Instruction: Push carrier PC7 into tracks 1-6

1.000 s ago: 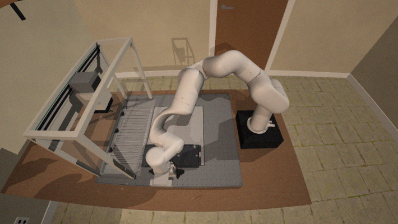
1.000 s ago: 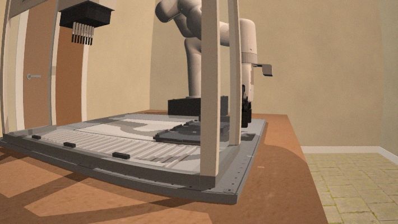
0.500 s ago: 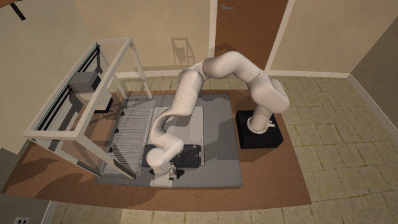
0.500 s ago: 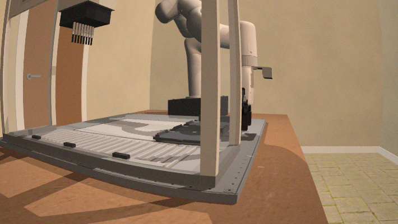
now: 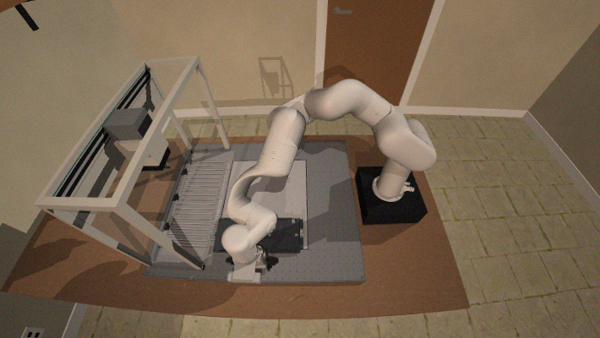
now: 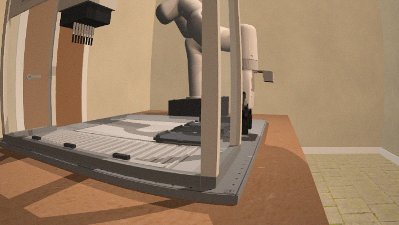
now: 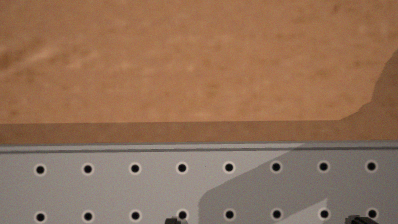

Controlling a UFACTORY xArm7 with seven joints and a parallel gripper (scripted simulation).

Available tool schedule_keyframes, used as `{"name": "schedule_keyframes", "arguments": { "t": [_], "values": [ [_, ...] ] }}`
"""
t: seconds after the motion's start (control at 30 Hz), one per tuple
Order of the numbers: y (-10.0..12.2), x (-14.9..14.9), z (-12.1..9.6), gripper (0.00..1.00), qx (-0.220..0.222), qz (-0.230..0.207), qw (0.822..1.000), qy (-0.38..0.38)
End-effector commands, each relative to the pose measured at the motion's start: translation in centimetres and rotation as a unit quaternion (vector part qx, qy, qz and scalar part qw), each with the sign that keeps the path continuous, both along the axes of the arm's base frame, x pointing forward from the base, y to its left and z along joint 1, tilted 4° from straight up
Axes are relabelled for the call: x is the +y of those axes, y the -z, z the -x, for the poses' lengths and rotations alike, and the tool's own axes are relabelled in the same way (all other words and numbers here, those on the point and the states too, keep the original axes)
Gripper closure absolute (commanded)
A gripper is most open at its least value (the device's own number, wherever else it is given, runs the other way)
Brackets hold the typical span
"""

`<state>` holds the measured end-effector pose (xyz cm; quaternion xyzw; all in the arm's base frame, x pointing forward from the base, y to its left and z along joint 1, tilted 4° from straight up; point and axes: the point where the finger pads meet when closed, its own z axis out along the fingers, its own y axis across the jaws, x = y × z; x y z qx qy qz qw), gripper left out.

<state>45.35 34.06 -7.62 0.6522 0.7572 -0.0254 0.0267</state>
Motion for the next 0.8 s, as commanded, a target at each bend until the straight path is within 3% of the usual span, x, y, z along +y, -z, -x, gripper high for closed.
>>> {"name": "schedule_keyframes", "arguments": {
  "t": [0.0,0.77],
  "values": [
    [0.14,0.13,-0.13,0.00,-0.002,-0.002,1.000,0.000],
    [0.10,-0.36,-0.21,0.00,-0.002,-0.002,1.000,0.000]
  ]
}}
